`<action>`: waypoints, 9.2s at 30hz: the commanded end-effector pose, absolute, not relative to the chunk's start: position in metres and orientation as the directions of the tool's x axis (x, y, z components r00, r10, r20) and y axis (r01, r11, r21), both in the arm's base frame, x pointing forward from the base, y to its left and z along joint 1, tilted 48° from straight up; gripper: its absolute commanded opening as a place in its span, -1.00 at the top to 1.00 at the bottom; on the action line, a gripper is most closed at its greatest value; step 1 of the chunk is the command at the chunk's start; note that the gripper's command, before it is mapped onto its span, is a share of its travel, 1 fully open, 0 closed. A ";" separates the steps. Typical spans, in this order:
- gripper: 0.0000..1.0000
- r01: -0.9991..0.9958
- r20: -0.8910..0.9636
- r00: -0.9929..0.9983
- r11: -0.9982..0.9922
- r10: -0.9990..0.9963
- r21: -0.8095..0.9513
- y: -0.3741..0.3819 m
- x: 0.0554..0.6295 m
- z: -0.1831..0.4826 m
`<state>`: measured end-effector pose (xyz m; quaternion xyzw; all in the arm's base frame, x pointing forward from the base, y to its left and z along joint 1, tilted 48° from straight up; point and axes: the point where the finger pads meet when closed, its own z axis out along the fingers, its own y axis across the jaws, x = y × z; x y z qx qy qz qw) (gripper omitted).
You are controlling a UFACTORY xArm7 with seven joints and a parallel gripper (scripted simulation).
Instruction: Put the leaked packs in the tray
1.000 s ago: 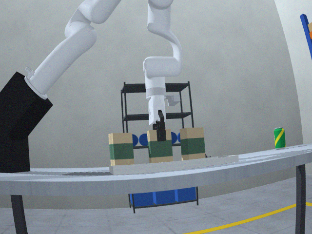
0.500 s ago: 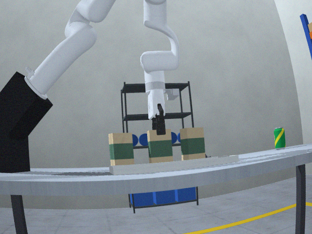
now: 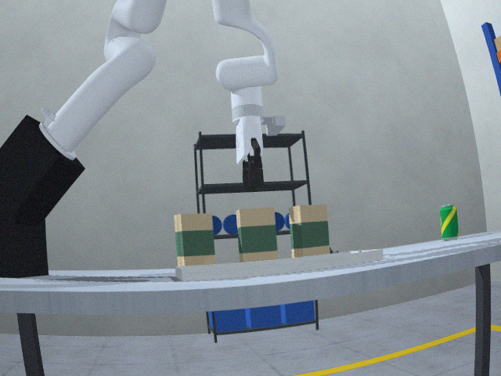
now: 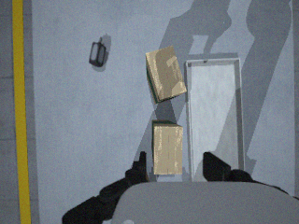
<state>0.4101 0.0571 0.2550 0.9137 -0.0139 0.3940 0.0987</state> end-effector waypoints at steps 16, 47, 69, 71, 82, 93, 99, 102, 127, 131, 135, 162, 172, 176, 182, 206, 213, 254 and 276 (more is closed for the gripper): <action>-0.66 0.096 0.646 0.689 -0.925 0.329 0.368 0.068 0.490 0.339; -0.66 0.115 0.636 0.687 -0.916 0.353 0.384 0.062 0.525 0.325; -0.66 0.115 0.636 0.687 -0.916 0.353 0.384 0.063 0.526 0.325; -0.66 0.115 0.636 0.687 -0.916 0.353 0.384 0.063 0.526 0.325; -0.66 0.115 0.636 0.687 -0.916 0.353 0.384 0.062 0.531 0.320; -0.66 0.115 0.636 0.687 -0.916 0.353 0.384 0.058 0.546 0.307; -0.66 0.115 0.636 0.687 -0.916 0.353 0.384 0.055 0.556 0.298; -0.66 0.115 0.636 0.687 -0.916 0.353 0.384 0.054 0.559 0.294; 0.53 0.115 0.636 0.687 -0.916 0.353 0.384 0.053 0.564 0.290; 0.53 0.115 0.636 0.687 -0.916 0.353 0.384 0.053 0.564 0.290; 0.53 0.115 0.636 0.687 -0.916 0.353 0.384 0.053 0.564 0.290; 0.53 0.115 0.636 0.687 -0.916 0.353 0.384 0.053 0.564 0.290; 0.53 0.115 0.636 0.687 -0.916 0.353 0.384 0.053 0.564 0.290; 0.53 0.115 0.636 0.687 -0.916 0.353 0.384 0.053 0.564 0.290; 0.53 0.115 0.636 0.687 -0.916 0.353 0.384 0.053 0.562 0.291; 0.53 0.115 0.636 0.687 -0.916 0.353 0.384 0.063 0.524 0.327; 0.53 0.115 0.636 0.687 -0.916 0.353 0.384 0.063 0.524 0.327; 0.53 0.115 0.636 0.687 -0.916 0.353 0.384 -0.080 0.517 0.359; 0.53 0.115 0.636 0.687 -0.916 0.353 0.384 -0.084 0.517 0.359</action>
